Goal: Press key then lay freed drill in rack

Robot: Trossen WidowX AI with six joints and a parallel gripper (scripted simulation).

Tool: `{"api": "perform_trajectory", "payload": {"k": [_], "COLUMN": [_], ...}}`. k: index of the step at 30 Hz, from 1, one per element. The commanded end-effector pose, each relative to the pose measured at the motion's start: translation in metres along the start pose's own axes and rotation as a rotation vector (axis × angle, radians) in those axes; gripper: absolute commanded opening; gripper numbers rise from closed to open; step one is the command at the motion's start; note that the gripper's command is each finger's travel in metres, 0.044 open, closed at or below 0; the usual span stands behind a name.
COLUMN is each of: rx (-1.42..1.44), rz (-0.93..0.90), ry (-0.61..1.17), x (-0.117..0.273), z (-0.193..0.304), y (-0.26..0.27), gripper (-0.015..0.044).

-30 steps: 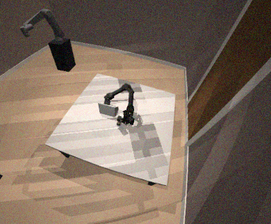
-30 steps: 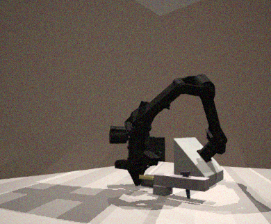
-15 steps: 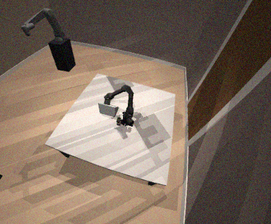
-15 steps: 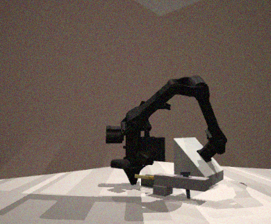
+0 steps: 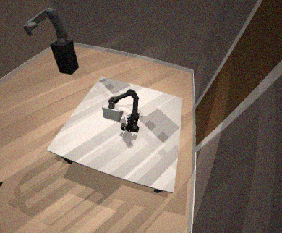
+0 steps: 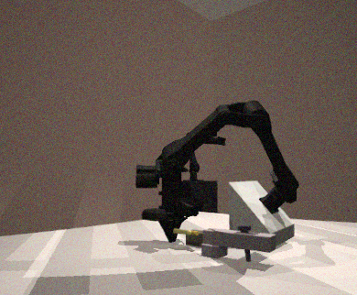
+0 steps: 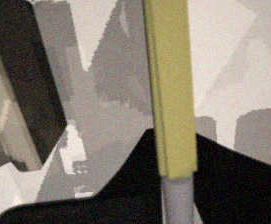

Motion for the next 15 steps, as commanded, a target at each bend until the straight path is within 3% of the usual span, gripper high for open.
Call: {"api": "perform_trajectory", "payload": {"k": [1,15], "rx": [0.004,0.004], "rz": [0.000,0.000], "ry": [0.004,0.004], "x": [0.0034,0.0079], "z": [-0.0005,-0.0023], "y": [0.0000,-0.0006], "gripper": [0.0000,0.0000]}}
Point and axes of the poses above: the point midway between the two fingers, 35 mm back from their tips, its own x axis back along the fingers, its own y axis across the jaws, z = x × y, the point moved 8 cm from there along x, back along the fingers, and after that the axes turned 12 degrees about x, right-handed, at the moved point
